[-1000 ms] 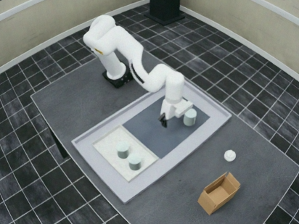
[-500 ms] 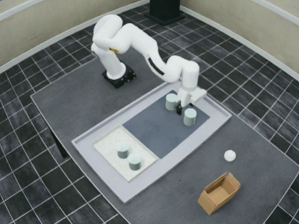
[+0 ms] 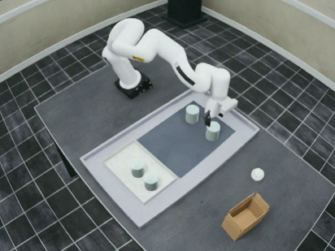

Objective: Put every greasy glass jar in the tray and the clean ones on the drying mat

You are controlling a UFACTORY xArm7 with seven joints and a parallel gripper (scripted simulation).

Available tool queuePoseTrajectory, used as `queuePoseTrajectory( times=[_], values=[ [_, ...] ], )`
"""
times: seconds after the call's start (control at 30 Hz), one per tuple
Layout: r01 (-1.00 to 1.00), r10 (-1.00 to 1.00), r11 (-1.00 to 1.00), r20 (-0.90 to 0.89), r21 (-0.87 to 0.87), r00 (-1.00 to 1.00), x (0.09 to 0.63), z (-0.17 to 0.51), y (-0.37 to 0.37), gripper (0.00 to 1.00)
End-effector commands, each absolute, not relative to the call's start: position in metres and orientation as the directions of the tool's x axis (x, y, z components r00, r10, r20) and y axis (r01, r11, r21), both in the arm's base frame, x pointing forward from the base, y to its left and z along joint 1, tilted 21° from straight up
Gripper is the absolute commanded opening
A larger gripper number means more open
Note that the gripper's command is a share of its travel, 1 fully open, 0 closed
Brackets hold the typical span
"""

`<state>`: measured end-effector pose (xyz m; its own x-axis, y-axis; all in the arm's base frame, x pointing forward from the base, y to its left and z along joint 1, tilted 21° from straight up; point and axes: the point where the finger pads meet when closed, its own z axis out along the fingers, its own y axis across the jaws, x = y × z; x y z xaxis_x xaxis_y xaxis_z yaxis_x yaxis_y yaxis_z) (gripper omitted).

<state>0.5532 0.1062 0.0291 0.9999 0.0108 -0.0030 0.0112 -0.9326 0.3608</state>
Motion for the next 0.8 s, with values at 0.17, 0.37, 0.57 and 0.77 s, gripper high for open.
queuePoseTrajectory(
  times=[0.17, 0.37, 0.57, 0.77],
  values=[
    [0.012, 0.014, -0.933, 0.002, 0.358, 1.0, 0.556, 0.005, 0.099, 1.0],
    [0.012, 0.014, -0.933, 0.002, 0.358, 1.0, 0.556, 0.005, 0.099, 1.0],
    [0.012, 0.014, -0.933, 0.002, 0.358, 1.0, 0.556, -0.002, 0.096, 1.0],
    [0.012, 0.014, -0.933, 0.002, 0.358, 1.0, 0.556, -0.014, 0.092, 1.0]
  ],
)
